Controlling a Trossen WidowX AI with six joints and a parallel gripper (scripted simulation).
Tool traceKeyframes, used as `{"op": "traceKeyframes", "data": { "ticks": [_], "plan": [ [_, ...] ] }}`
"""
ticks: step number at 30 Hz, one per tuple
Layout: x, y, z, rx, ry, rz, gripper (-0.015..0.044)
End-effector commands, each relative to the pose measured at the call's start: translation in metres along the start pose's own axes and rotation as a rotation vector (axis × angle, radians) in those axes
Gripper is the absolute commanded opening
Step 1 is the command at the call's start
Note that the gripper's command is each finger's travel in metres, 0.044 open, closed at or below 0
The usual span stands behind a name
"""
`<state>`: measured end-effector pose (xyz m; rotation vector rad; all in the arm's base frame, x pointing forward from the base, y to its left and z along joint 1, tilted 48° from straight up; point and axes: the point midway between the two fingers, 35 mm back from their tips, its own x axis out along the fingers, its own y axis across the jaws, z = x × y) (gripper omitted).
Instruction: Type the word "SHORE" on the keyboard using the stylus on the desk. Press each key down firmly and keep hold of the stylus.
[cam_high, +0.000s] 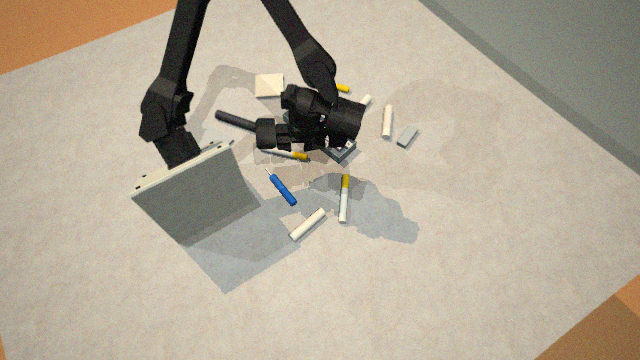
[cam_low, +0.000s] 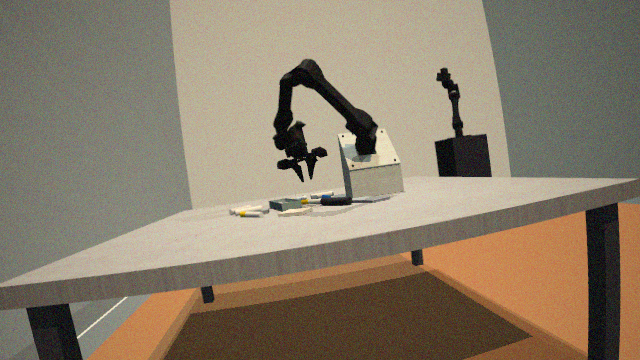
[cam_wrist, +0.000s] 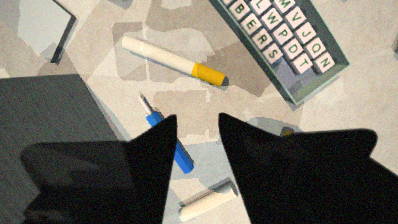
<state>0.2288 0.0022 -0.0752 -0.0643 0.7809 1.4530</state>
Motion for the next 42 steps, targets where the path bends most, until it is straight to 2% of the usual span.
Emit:
{"op": "traceKeyframes", "data": {
  "ticks": [1,9,42],
  "plan": [
    [0.009,0.019,-0.040,-0.400,-0.152,0.036,0.0150],
    [0.018,0.046,-0.056,-0.550,-0.316,0.022,0.0150],
    [0.037,0.044,-0.058,-0.550,-0.317,0.023,0.0150]
  ]
}}
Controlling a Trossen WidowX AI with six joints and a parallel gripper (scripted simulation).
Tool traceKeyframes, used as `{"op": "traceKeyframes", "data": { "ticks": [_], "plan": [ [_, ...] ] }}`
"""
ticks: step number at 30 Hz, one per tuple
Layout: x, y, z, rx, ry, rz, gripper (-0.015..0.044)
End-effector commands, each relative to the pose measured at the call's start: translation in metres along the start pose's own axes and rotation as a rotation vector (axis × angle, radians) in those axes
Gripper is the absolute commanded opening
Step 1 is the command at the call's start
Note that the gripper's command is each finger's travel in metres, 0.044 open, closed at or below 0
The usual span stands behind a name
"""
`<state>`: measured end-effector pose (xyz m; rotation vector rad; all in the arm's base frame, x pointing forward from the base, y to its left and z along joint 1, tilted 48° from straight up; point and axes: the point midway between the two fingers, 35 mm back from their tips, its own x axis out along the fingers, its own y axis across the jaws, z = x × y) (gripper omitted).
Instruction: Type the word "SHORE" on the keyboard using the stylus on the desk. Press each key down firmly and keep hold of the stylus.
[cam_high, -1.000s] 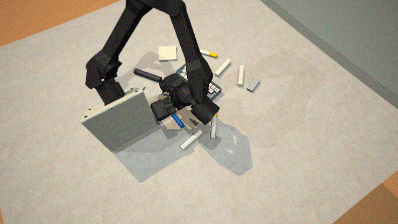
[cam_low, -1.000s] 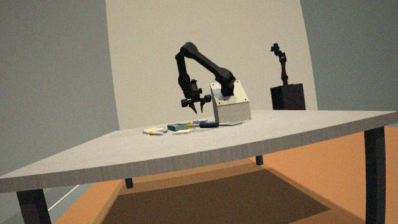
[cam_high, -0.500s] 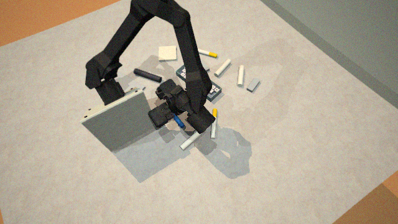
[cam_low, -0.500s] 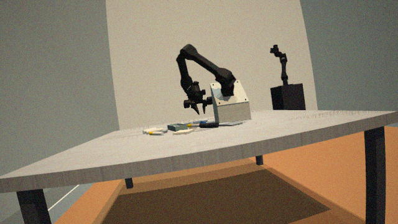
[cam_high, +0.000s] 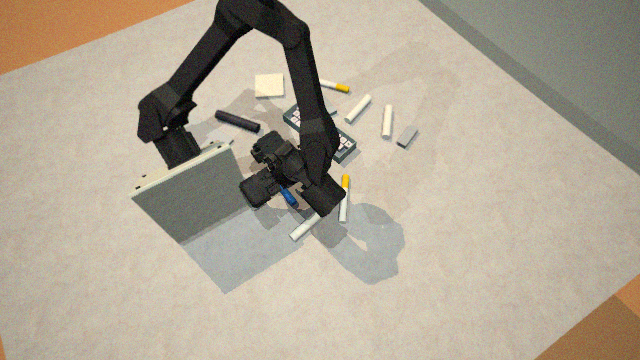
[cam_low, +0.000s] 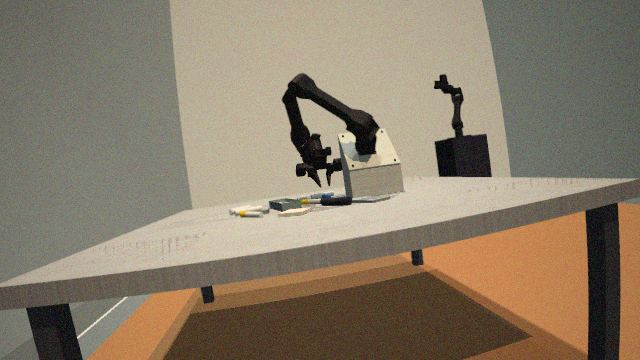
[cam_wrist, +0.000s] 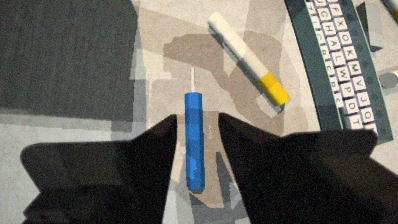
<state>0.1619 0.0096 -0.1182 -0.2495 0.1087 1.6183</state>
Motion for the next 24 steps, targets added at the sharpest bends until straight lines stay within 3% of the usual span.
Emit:
{"op": "traceKeyframes", "data": {
  "ticks": [1,24],
  "plan": [
    [0.004,0.001,-0.001,0.010,-0.005,-0.003,0.0150],
    [0.019,0.002,-0.009,0.010,-0.006,-0.003,0.0150]
  ]
}}
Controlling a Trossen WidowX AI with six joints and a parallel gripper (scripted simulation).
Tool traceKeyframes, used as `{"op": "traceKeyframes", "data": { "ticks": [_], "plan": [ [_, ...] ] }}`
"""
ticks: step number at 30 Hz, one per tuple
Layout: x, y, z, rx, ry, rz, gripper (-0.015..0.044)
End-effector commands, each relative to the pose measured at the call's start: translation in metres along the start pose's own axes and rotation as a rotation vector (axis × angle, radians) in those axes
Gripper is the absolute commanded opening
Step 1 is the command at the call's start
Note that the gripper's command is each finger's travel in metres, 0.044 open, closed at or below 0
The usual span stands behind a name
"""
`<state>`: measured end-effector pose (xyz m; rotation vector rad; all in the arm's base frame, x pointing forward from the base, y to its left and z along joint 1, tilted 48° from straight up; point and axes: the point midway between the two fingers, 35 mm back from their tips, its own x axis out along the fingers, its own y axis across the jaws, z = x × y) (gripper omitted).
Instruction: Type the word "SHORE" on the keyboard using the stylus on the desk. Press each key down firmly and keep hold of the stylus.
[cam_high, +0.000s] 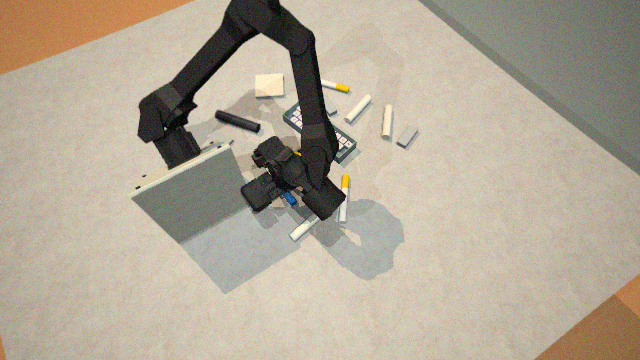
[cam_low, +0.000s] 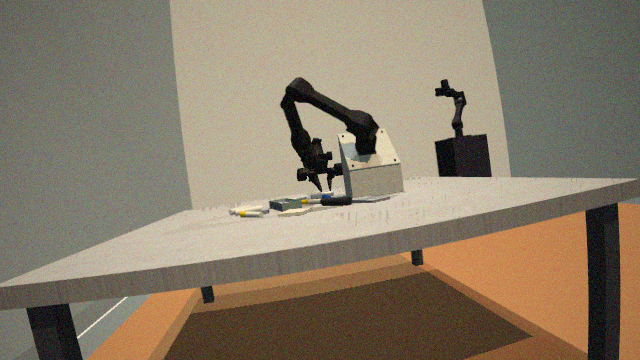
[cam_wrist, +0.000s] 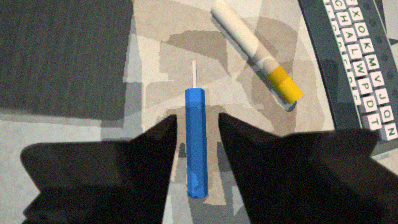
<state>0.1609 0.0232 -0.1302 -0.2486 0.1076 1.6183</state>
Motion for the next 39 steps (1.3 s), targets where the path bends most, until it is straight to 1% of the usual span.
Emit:
{"op": "traceKeyframes", "data": {
  "ticks": [1,34,38,39],
  "plan": [
    [0.004,0.001,-0.001,0.010,-0.005,-0.003,0.0150],
    [0.024,0.001,-0.012,0.010,-0.007,-0.003,0.0150],
    [0.022,0.000,-0.012,0.001,-0.003,0.001,0.0045],
    [0.022,0.000,-0.012,0.001,-0.003,0.001,0.0038]
  ]
}}
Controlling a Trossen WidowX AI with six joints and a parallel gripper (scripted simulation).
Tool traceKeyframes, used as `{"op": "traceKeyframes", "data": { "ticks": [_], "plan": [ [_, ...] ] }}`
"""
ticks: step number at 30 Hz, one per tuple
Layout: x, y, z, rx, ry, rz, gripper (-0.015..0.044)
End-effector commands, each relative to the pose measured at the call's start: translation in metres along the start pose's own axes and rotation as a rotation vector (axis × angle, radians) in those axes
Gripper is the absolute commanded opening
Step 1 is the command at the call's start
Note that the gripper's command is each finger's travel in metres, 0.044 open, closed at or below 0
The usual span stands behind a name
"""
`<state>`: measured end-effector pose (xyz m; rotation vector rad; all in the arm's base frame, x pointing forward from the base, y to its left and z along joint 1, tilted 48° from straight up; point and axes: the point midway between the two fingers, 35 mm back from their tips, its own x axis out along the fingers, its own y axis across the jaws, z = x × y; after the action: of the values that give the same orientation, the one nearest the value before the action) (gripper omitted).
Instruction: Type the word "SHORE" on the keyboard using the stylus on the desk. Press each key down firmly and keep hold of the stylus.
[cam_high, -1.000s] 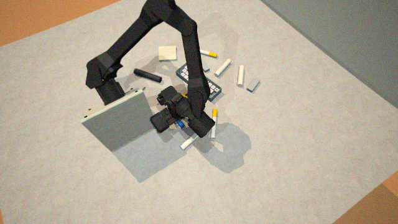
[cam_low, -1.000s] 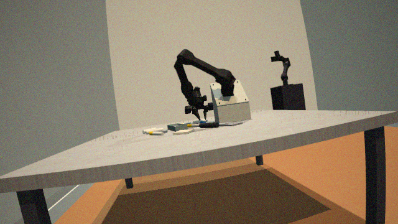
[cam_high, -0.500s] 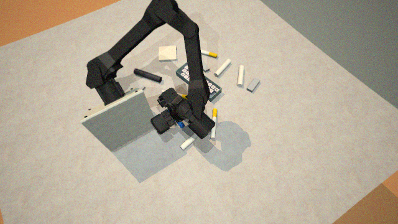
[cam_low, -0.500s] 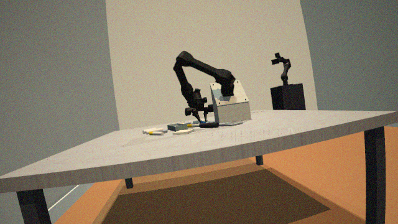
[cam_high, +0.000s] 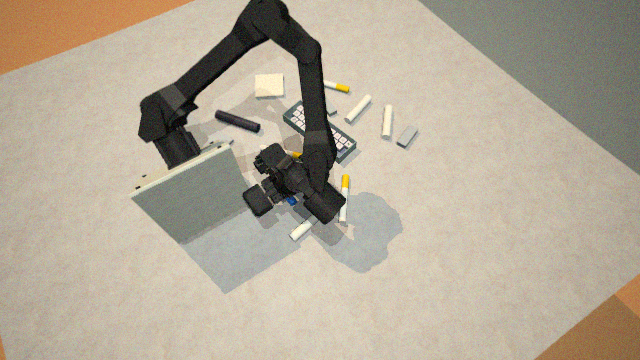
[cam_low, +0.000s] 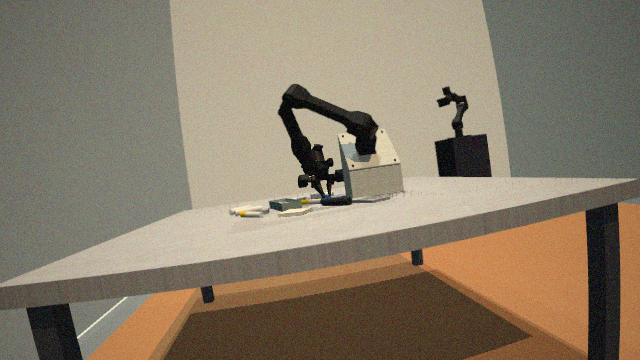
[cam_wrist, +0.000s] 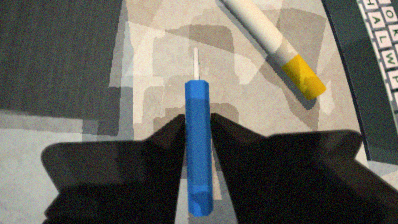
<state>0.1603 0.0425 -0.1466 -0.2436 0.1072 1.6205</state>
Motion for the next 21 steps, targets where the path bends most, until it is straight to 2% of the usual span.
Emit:
{"op": "traceKeyframes", "data": {
  "ticks": [1,6,11,21],
  "plan": [
    [0.000,0.000,0.000,-0.001,0.001,-0.001,0.0032],
    [0.000,0.000,0.000,-0.001,0.001,-0.001,0.0000],
    [-0.003,-0.001,0.001,-0.001,0.001,-0.001,0.0000],
    [-0.043,0.000,0.024,0.000,0.003,0.000,0.0000]
  ]
}}
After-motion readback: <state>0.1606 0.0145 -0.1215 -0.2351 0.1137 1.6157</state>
